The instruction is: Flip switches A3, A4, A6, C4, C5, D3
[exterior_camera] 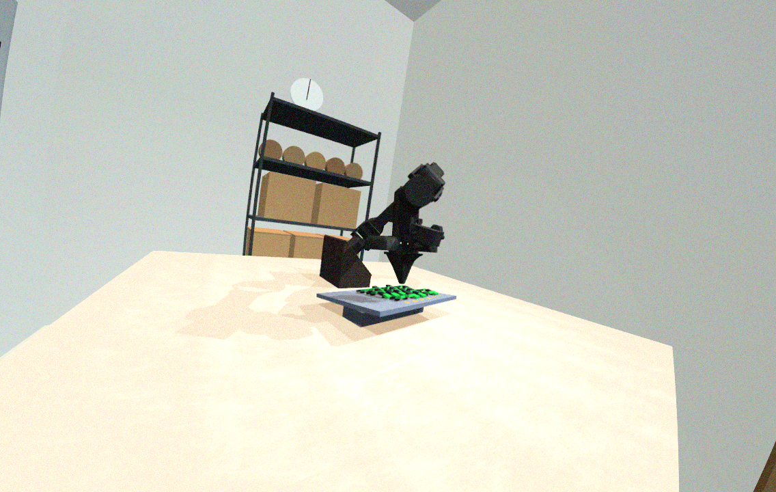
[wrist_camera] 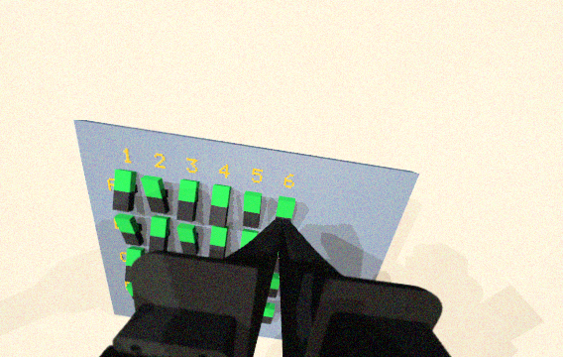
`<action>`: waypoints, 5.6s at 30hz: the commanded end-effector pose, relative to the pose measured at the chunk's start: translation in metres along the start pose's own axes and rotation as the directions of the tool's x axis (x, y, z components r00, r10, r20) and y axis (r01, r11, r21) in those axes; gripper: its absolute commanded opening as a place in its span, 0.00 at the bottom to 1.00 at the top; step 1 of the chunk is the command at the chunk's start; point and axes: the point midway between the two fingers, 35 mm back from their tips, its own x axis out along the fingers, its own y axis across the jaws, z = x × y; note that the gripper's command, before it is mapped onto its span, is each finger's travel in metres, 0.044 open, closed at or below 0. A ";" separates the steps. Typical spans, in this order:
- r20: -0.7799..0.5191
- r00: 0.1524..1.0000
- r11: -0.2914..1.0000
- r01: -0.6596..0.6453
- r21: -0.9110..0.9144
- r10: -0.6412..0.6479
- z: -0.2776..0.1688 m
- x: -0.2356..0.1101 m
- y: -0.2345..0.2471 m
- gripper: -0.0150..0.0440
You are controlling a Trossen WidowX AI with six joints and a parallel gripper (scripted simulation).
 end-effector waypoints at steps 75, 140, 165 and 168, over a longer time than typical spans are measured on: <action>0.003 1.000 1.000 0.000 0.008 0.000 0.000 0.030 -0.002 0.25; -0.002 1.000 1.000 -0.003 0.013 0.003 -0.080 0.028 0.053 0.25; -0.002 1.000 1.000 -0.003 0.013 0.003 -0.080 0.029 0.053 0.25; -0.002 1.000 1.000 -0.003 0.013 0.003 -0.080 0.029 0.053 0.25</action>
